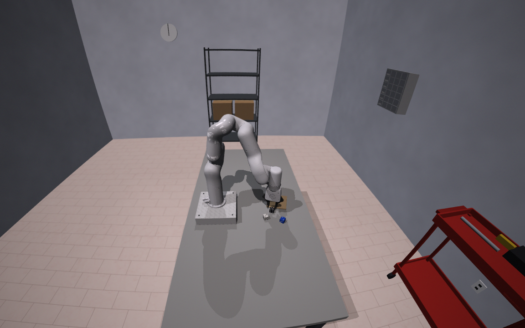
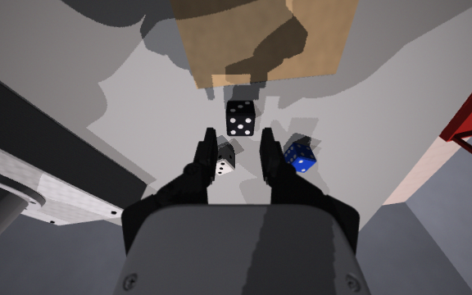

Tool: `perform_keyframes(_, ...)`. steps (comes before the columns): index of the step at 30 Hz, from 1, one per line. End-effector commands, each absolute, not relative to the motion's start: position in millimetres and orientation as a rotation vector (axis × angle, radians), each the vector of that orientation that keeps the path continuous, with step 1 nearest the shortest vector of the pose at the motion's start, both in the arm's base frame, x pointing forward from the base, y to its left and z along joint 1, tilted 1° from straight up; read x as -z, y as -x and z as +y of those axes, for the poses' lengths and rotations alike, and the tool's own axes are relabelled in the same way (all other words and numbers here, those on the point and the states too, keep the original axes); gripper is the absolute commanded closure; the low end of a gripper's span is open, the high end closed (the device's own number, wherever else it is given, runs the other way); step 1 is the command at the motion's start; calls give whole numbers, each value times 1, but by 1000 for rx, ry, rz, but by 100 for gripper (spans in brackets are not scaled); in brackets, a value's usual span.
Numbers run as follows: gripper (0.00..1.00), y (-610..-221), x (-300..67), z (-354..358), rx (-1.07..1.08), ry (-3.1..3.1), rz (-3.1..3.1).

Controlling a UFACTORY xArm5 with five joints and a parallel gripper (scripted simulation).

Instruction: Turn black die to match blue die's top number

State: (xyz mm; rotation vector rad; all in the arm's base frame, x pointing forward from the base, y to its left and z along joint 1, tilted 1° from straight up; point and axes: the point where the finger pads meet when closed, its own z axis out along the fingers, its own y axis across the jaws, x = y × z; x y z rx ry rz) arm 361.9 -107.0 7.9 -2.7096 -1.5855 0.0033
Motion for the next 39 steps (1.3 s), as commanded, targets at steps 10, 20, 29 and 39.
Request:
perform_keyframes(10,53,-363,2,-108,1,2712,-1587)
perform_keyframes(20,53,-363,4,-108,1,2712,-1587)
perform_keyframes(29,53,-363,4,-108,1,2712,-1587)
perform_keyframes(39,53,-363,4,-108,1,2712,-1587)
